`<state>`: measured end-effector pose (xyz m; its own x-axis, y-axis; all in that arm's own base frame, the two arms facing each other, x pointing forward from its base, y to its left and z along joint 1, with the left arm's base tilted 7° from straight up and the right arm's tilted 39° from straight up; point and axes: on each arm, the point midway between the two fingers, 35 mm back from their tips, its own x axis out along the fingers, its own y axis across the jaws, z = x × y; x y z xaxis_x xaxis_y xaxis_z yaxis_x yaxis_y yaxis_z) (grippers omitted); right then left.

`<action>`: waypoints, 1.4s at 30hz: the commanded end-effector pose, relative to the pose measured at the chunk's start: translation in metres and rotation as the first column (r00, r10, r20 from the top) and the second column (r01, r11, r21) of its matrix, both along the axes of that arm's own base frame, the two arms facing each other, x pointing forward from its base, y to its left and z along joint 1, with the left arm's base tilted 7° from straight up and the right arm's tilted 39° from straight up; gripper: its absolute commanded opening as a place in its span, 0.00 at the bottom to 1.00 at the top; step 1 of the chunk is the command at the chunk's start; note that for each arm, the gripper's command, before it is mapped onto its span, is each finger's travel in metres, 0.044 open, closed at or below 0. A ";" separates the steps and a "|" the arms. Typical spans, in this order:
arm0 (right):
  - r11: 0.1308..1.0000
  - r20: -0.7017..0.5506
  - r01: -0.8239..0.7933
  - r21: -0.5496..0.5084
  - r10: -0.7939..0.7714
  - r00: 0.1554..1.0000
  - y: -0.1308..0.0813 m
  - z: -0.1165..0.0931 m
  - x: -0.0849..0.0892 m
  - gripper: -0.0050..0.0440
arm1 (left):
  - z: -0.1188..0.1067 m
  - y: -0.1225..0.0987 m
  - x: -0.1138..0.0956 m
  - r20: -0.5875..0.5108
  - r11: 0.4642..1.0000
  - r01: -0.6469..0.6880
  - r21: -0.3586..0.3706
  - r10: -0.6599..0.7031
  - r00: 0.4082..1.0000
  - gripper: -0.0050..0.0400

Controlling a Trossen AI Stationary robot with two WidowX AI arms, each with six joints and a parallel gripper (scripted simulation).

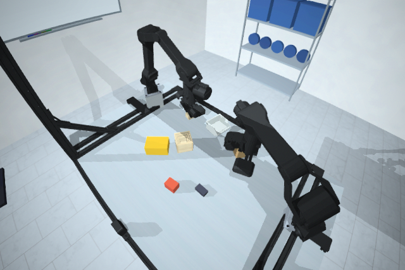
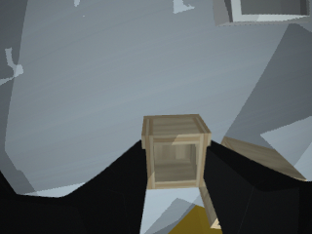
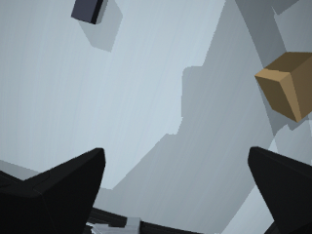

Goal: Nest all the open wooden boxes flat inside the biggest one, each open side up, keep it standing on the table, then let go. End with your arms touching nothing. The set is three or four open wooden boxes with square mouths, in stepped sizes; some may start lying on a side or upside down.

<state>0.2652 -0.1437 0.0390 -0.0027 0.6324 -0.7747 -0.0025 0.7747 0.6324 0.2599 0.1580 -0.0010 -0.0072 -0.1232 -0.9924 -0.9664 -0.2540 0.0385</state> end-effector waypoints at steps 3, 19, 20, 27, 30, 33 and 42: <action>1.000 0.002 0.001 0.001 -0.001 1.000 0.000 0.000 0.000 0.92 | 0.003 -0.005 0.016 -0.019 0.990 -0.144 -0.003 0.144 0.989 0.11; 1.000 0.002 0.001 0.001 -0.001 1.000 0.000 0.000 0.000 0.92 | 0.012 -0.021 0.051 -0.065 0.863 -0.505 0.018 0.505 0.861 0.11; 1.000 0.002 0.001 0.001 -0.001 1.000 0.000 0.000 0.000 0.92 | 0.012 -0.022 0.054 -0.068 0.849 -0.528 0.021 0.528 0.846 0.11; 1.000 0.002 0.001 0.001 -0.001 1.000 0.000 0.000 0.000 0.92 | 0.016 -0.029 0.066 -0.081 0.767 -0.641 0.032 0.641 0.763 0.11; 1.000 0.002 0.001 0.001 -0.001 1.000 0.000 0.000 0.000 0.92 | 0.018 -0.033 0.073 -0.088 0.711 -0.702 0.039 0.703 0.706 0.11; 1.000 0.002 0.001 0.001 -0.001 1.000 0.000 0.000 0.000 0.92 | 0.020 -0.038 0.080 -0.094 0.649 -0.759 0.046 0.759 0.644 0.11; 1.000 0.002 0.001 0.001 -0.001 1.000 0.000 0.000 0.000 0.92 | 0.024 -0.048 0.096 -0.107 0.486 -0.871 0.064 0.871 0.479 0.11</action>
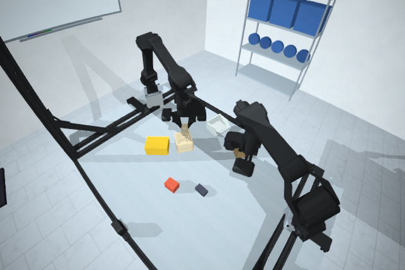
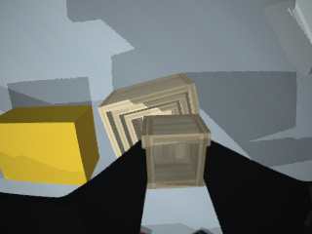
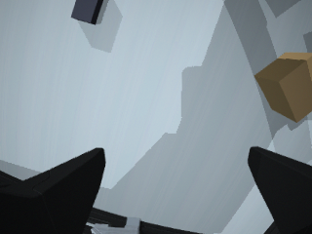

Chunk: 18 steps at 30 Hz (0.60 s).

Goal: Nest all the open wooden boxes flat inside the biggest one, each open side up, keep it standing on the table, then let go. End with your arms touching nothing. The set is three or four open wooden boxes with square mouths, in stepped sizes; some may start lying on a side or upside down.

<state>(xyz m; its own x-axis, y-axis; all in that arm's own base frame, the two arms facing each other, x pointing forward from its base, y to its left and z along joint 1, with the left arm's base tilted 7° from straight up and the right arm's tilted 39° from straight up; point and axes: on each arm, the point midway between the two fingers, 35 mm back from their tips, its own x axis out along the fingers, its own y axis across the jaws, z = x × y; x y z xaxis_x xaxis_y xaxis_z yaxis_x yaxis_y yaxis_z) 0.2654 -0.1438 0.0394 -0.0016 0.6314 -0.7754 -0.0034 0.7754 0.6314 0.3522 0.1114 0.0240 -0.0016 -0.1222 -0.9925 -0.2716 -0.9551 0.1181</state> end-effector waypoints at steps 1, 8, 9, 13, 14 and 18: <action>1.000 0.001 0.001 0.002 -0.001 1.000 0.000 0.000 0.000 0.92 | 0.000 -0.003 0.006 -0.009 0.998 -0.064 -0.006 0.064 0.998 0.11; 1.000 0.001 0.001 0.002 -0.001 1.000 0.000 0.000 0.000 0.92 | 0.004 -0.013 0.018 -0.027 0.976 -0.218 -0.005 0.218 0.976 0.11; 1.000 0.001 0.001 0.002 -0.001 1.000 0.000 0.000 0.000 0.92 | 0.004 -0.013 0.018 -0.027 0.976 -0.218 -0.005 0.218 0.976 0.11; 0.999 -0.029 0.015 -0.047 -0.016 0.999 0.003 -0.003 0.004 0.92 | 0.004 -0.013 0.018 -0.027 0.976 -0.218 -0.005 0.218 0.976 0.11; 0.996 -0.047 0.026 -0.081 -0.030 0.998 0.004 -0.005 0.006 0.92 | 0.004 -0.013 0.018 -0.027 0.976 -0.218 -0.005 0.218 0.976 0.11; 0.987 -0.075 0.051 -0.150 -0.062 0.995 0.008 -0.009 0.012 0.92 | 0.004 -0.013 0.018 -0.027 0.976 -0.218 -0.005 0.218 0.976 0.11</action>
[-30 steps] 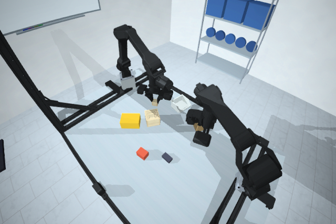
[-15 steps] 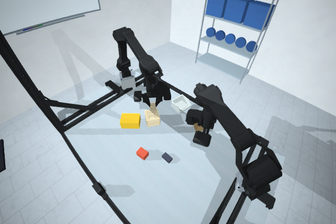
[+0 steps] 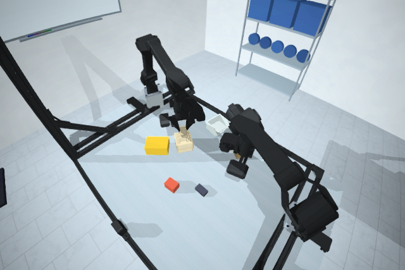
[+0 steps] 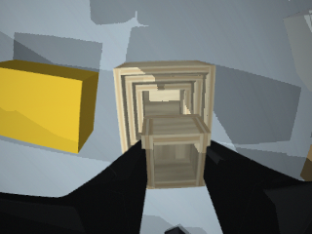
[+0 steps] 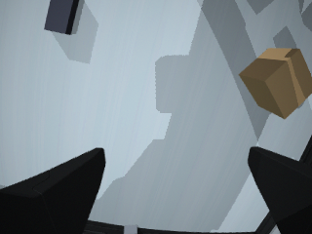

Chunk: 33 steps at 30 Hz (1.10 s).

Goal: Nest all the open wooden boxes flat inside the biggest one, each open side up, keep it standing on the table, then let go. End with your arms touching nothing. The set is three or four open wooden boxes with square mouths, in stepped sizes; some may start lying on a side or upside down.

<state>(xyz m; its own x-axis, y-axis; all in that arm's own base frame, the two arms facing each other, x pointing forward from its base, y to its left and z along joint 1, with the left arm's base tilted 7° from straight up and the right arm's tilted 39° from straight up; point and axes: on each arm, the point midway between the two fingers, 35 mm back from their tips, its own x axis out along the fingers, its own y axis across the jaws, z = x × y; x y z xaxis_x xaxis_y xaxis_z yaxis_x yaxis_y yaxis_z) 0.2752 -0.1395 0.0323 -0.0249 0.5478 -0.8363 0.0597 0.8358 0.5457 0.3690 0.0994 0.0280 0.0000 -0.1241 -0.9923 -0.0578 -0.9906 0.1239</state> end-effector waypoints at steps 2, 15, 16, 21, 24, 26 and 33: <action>0.992 -0.044 0.051 -0.113 -0.057 0.997 0.006 -0.005 0.008 0.92 | 0.000 -0.001 0.001 -0.001 1.000 -0.004 -0.006 0.004 1.000 0.11; 0.823 0.056 0.345 -0.451 -0.359 0.932 0.028 -0.007 0.053 0.92 | 0.000 -0.001 0.001 -0.001 1.000 -0.004 -0.006 0.004 1.000 0.11; 0.823 0.056 0.345 -0.451 -0.359 0.932 0.028 -0.007 0.053 0.92 | 0.000 -0.001 0.001 -0.001 1.000 -0.004 -0.006 0.004 1.000 0.11; 0.701 0.191 0.513 -0.496 -0.488 0.852 0.040 0.000 0.075 0.92 | 0.000 -0.001 0.001 -0.001 1.000 -0.004 -0.006 0.004 1.000 0.11; 0.620 0.282 0.618 -0.483 -0.558 0.780 0.050 0.007 0.087 0.92 | 0.000 -0.001 0.001 -0.001 1.000 -0.004 -0.006 0.004 1.000 0.11; 0.565 0.341 0.687 -0.457 -0.602 0.722 0.057 0.013 0.095 0.92 | 0.000 -0.001 0.001 -0.001 1.000 -0.004 -0.006 0.004 1.000 0.11; 0.426 0.469 0.841 -0.334 -0.699 0.540 0.077 0.030 0.113 0.92 | 0.000 -0.001 0.001 -0.001 1.000 -0.004 -0.006 0.004 1.000 0.11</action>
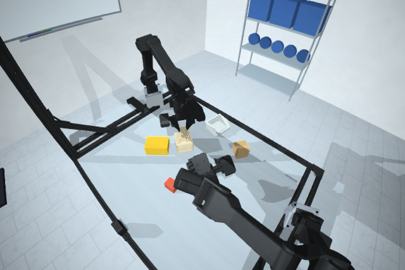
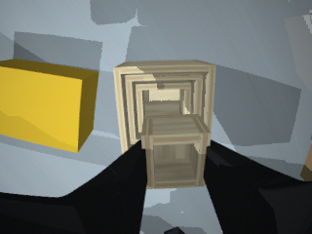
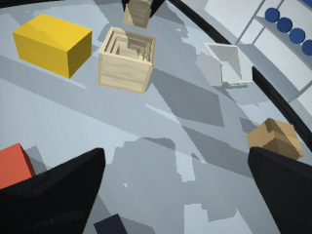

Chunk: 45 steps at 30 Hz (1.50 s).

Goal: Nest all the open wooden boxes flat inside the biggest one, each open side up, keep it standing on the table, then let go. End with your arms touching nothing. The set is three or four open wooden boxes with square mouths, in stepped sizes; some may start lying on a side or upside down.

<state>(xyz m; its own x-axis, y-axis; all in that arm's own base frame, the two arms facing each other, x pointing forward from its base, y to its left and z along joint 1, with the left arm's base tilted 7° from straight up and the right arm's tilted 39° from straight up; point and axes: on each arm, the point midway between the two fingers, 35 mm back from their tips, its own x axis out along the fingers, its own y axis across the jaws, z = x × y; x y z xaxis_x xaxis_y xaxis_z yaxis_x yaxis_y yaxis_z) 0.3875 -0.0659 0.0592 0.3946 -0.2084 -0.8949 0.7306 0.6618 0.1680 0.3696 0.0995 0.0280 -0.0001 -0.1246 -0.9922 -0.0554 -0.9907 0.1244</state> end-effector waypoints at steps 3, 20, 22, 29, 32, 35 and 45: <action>0.989 0.157 0.144 0.018 -0.145 0.977 0.016 0.016 0.010 0.92 | 0.000 -0.001 0.000 0.000 1.000 -0.002 -0.005 0.002 1.000 0.11; 0.974 0.254 0.217 0.059 -0.224 0.941 0.028 0.027 0.016 0.92 | -0.007 -0.002 0.001 0.000 1.000 -0.002 -0.005 0.002 1.000 0.11; 0.974 0.254 0.217 0.059 -0.224 0.941 0.028 0.027 0.016 0.92 | -0.011 -0.002 0.001 0.000 1.000 -0.002 -0.005 0.002 1.000 0.11; 0.974 0.254 0.217 0.059 -0.224 0.941 0.028 0.027 0.016 0.92 | -0.022 -0.004 0.001 0.000 1.000 -0.002 -0.005 0.002 1.000 0.11; 0.974 0.254 0.217 0.059 -0.224 0.941 0.028 0.027 0.016 0.92 | -0.026 -0.004 0.001 0.000 1.000 -0.002 -0.005 0.002 1.000 0.11; 0.974 0.254 0.217 0.059 -0.224 0.941 0.028 0.027 0.016 0.92 | -0.027 -0.004 0.001 0.000 1.000 -0.002 -0.005 0.002 1.000 0.11; 0.974 0.254 0.217 0.059 -0.224 0.941 0.028 0.027 0.016 0.92 | -0.041 -0.006 0.001 0.000 1.000 -0.002 -0.005 0.002 1.000 0.11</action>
<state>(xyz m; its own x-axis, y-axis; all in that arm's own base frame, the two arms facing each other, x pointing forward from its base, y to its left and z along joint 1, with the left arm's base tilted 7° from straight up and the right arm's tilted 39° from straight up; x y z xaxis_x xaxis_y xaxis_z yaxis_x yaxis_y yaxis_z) 0.4032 -0.0373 0.0855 0.5569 -0.2887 -0.7788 0.7868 0.4836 0.3834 0.3732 0.0956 -0.0038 0.0136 -0.1202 -0.9927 -0.0581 -0.9912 0.1193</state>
